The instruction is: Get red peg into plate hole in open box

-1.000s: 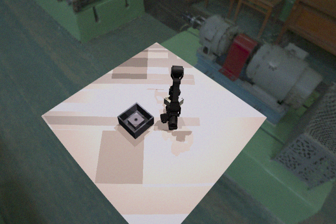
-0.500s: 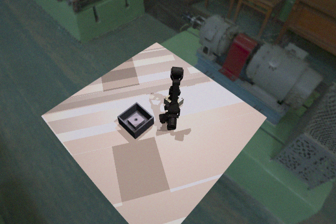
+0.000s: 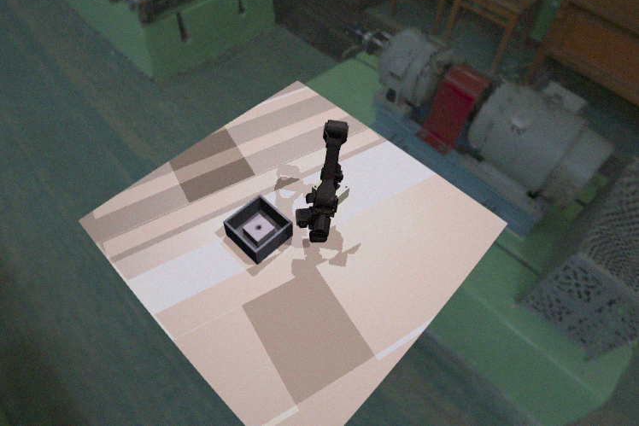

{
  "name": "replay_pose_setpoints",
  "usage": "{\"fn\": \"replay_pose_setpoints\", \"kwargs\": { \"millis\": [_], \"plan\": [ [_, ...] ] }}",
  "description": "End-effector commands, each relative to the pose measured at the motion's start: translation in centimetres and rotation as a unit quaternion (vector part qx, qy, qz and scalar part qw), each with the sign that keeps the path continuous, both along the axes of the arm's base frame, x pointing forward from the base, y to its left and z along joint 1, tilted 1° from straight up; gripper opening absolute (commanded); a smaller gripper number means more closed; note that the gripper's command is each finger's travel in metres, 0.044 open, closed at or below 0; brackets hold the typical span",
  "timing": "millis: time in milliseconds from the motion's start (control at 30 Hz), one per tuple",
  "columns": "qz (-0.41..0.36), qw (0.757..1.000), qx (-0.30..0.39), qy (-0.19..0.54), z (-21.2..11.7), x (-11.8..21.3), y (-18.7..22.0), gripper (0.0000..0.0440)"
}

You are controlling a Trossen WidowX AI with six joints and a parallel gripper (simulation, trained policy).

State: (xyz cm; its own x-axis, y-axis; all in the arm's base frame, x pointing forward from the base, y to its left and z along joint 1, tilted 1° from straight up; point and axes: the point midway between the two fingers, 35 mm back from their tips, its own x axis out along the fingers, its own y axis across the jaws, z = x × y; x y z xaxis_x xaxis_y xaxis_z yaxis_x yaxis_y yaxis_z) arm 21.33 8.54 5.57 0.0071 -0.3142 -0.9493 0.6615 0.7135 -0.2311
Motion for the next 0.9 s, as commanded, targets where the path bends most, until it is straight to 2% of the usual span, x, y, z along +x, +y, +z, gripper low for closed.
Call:
{"fn": "replay_pose_setpoints", "kwargs": {
  "millis": [0,433,867],
  "plan": [
    [-0.012,1.0,-0.003,-0.021,2.0,1.1,-0.7,0.0],
    [-0.085,0.994,-0.017,-0.068,4.6,5.0,-4.9,0.0],
    [-0.127,0.988,-0.02,-0.087,4.0,8.7,-10.3,0.0]
  ]
}}
